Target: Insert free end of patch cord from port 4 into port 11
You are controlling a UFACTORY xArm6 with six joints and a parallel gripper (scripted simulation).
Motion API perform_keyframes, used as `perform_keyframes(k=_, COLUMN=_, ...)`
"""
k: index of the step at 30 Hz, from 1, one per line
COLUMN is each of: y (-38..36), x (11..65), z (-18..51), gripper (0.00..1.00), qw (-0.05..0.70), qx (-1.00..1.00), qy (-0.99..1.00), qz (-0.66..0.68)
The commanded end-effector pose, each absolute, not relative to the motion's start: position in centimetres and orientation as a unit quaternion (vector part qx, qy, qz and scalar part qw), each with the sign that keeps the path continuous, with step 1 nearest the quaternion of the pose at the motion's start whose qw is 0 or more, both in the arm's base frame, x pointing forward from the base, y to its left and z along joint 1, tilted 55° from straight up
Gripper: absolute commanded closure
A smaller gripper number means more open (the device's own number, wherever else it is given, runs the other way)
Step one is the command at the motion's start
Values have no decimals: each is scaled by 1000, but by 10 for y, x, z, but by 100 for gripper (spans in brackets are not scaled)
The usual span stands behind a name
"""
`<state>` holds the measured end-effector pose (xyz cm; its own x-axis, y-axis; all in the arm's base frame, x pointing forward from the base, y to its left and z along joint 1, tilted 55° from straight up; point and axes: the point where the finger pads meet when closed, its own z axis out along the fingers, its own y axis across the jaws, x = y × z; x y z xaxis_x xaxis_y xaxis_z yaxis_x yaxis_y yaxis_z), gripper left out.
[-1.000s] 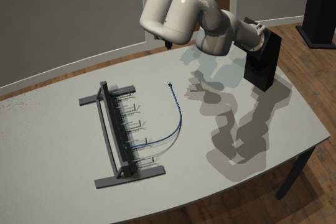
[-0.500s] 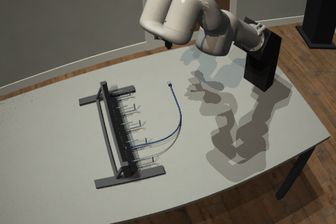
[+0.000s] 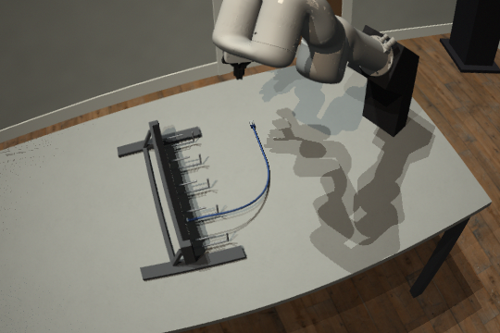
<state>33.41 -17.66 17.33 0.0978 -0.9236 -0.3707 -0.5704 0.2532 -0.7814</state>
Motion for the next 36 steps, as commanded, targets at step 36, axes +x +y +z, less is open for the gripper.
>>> perform_keyframes(k=36, y=-12, x=426, z=371, gripper=100, qw=732, qx=-125, qy=657, qz=-125)
